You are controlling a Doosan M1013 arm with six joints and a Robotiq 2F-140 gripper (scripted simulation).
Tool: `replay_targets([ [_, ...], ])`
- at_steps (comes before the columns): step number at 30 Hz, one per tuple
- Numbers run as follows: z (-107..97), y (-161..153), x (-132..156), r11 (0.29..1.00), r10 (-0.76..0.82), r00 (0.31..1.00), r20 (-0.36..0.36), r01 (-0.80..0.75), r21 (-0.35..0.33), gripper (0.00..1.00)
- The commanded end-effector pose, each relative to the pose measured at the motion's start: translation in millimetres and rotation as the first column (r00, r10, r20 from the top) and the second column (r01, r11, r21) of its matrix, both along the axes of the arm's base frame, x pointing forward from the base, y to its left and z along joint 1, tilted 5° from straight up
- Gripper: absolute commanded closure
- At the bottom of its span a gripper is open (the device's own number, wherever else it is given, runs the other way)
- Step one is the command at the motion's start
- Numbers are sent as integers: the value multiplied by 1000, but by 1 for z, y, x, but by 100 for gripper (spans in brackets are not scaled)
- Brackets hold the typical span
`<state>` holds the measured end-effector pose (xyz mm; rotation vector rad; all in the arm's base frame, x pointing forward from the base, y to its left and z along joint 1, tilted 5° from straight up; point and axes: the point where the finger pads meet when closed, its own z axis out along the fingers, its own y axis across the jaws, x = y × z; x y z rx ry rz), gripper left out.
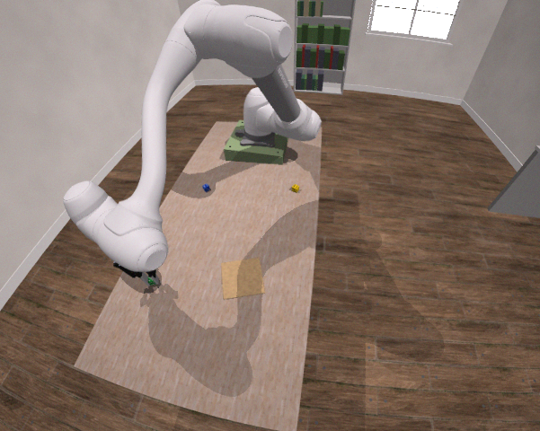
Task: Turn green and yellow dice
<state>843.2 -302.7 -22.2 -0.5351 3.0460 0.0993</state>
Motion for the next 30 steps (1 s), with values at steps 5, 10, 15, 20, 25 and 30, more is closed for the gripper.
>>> replay_targets([
  [5, 0, 0, 0, 1000, 0, 1000, 0, 0, 0, 79],
  [10, 0, 0, 0, 1000, 0, 1000, 0, 0, 0, 79],
  [15, 0, 0, 0, 1000, 0, 1000, 0, 0, 0, 79],
  [20, 2, 0, 0, 1000, 0, 1000, 0, 0, 0, 79],
  [25, 19, -1, -1, 1000, 0, 1000, 0, 0, 0, 79],
  [30, 55, -4, -2, 1000, 0, 1000, 0, 0, 0, 79],
])
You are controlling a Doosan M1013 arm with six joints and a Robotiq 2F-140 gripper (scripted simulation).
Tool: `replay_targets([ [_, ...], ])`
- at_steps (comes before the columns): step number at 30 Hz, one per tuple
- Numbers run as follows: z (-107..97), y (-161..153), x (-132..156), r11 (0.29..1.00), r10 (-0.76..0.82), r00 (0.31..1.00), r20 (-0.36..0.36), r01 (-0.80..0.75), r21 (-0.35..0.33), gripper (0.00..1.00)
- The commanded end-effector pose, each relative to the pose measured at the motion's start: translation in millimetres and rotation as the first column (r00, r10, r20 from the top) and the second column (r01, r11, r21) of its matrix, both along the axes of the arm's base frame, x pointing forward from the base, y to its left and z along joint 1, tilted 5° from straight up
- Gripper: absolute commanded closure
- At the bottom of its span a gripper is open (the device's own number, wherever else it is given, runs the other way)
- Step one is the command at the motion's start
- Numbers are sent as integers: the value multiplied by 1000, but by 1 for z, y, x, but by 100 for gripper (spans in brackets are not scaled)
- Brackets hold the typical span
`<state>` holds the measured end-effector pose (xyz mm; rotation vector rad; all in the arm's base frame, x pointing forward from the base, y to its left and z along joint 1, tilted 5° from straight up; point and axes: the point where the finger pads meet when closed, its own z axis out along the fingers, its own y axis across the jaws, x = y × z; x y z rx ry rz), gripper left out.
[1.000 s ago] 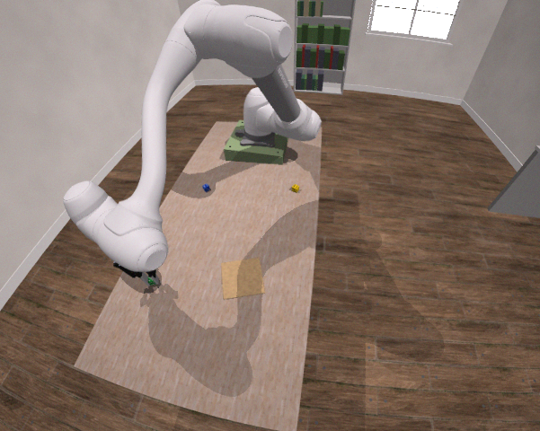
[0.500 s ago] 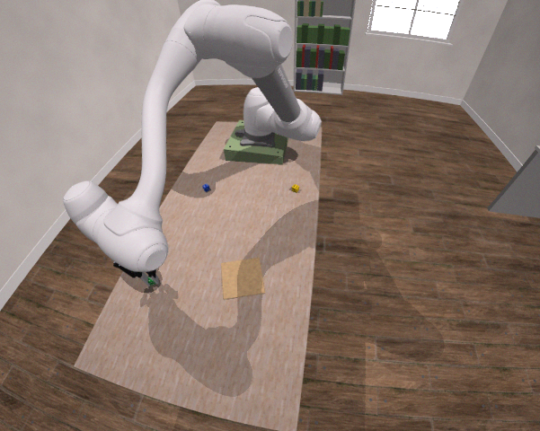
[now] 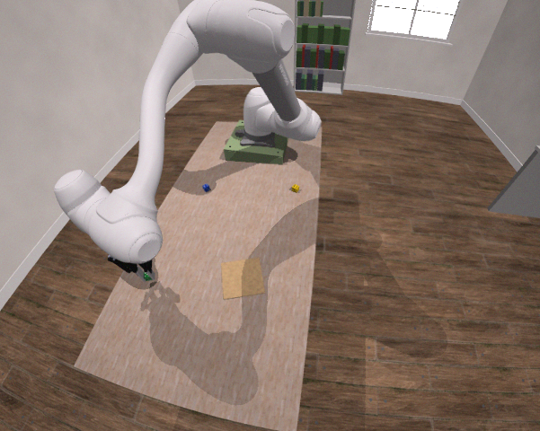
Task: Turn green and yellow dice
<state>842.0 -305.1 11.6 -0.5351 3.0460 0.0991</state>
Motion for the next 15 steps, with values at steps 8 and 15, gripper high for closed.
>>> replay_targets([
  [8, 59, -4, -2, 1000, 0, 1000, 0, 0, 0, 79],
  [15, 66, -5, -2, 1000, 0, 1000, 0, 0, 0, 79],
])
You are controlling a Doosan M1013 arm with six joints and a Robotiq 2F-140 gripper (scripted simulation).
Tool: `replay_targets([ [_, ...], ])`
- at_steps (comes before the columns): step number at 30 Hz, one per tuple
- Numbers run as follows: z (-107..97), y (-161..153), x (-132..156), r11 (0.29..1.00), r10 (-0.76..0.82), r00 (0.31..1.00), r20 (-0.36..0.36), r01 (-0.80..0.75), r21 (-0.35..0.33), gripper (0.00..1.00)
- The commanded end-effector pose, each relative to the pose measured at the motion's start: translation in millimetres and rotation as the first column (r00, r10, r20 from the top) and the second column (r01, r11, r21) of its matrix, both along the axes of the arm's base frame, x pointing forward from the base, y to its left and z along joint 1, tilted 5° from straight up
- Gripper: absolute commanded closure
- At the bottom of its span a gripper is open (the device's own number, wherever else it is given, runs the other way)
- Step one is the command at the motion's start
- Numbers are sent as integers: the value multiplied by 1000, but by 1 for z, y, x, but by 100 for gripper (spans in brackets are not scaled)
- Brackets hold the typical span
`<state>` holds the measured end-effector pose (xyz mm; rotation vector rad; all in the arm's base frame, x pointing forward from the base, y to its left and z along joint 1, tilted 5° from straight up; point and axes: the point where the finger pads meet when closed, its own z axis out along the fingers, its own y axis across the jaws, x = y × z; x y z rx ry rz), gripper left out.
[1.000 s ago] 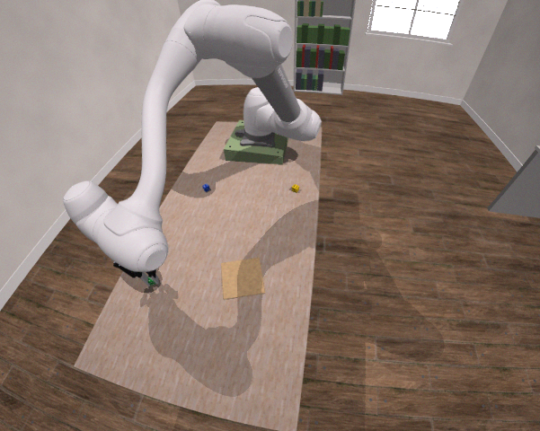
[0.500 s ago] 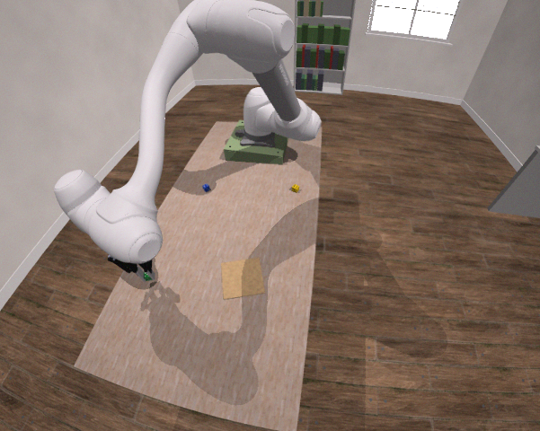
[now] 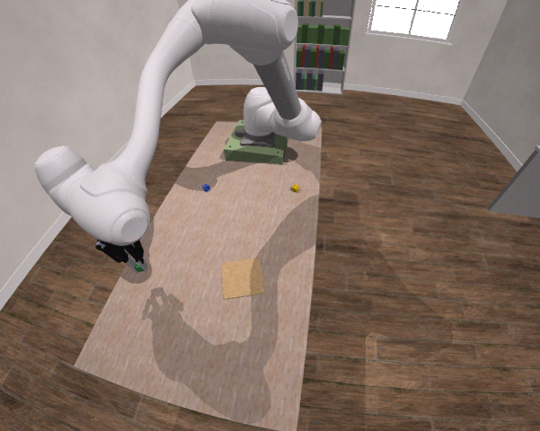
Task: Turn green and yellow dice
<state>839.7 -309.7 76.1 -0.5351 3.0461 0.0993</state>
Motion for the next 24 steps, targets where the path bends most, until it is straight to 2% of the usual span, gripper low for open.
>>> replay_targets([
  [1, 1, 0, 0, 1000, 0, 1000, 0, 0, 0, 79],
  [7, 1, 0, 0, 1000, -2, 1000, 0, 2, 0, 79],
  [13, -10, 1, 7, 987, -158, 987, -12, 158, 5, 79],
  [17, -11, 1, 7, 985, -171, 985, -10, 171, 6, 79],
  [22, -11, 1, 7, 985, -174, 984, 24, 174, 18, 79],
  [24, -11, 0, 6, 983, -182, 980, 78, 180, 33, 79],
])
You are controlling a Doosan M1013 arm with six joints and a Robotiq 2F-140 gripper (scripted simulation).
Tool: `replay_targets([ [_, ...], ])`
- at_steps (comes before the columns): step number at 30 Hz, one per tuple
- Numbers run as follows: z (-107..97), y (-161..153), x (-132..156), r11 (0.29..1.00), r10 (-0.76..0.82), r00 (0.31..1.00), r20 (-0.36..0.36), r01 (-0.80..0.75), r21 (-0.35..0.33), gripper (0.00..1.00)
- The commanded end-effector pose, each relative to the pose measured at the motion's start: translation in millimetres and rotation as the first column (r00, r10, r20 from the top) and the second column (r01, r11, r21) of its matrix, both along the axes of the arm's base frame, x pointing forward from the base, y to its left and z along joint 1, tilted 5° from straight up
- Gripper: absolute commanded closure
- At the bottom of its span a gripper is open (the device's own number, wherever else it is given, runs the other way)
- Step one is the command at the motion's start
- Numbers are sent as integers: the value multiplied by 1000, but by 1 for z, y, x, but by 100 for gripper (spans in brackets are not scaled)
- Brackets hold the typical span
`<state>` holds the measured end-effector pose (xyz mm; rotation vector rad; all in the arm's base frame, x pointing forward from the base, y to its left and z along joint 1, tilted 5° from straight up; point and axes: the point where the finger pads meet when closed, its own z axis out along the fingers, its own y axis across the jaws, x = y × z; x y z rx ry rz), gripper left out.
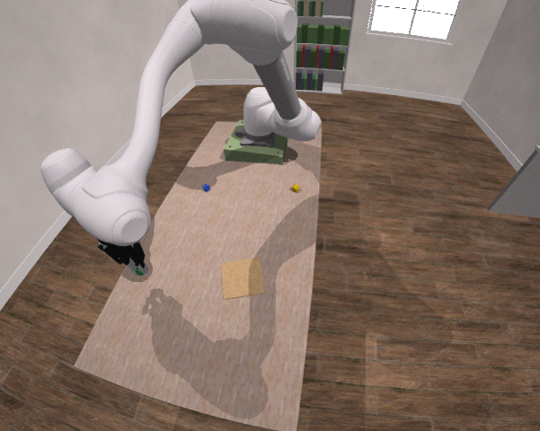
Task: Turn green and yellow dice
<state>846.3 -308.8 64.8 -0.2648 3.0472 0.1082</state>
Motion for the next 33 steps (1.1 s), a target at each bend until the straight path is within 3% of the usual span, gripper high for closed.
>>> replay_targets([
  [1, 0, -2, -2, 1000, -14, 995, 95, 13, 9, 79],
  [3, -1, -4, -4, 999, -25, 979, 201, 20, 27, 79],
  [4, -1, -4, -4, 999, -25, 979, 202, 20, 27, 79],
  [13, -4, -1, -8, 996, -48, 895, 444, 11, 86, 79],
  [16, -4, -1, -8, 996, -48, 893, 447, 11, 86, 79],
  [19, -5, 0, -10, 994, -63, 837, 544, 3, 111, 79],
  [28, -8, -1, -15, 990, -91, 734, 673, -6, 140, 79],
  [33, -9, 0, -16, 989, -98, 708, 700, -11, 149, 79],
])
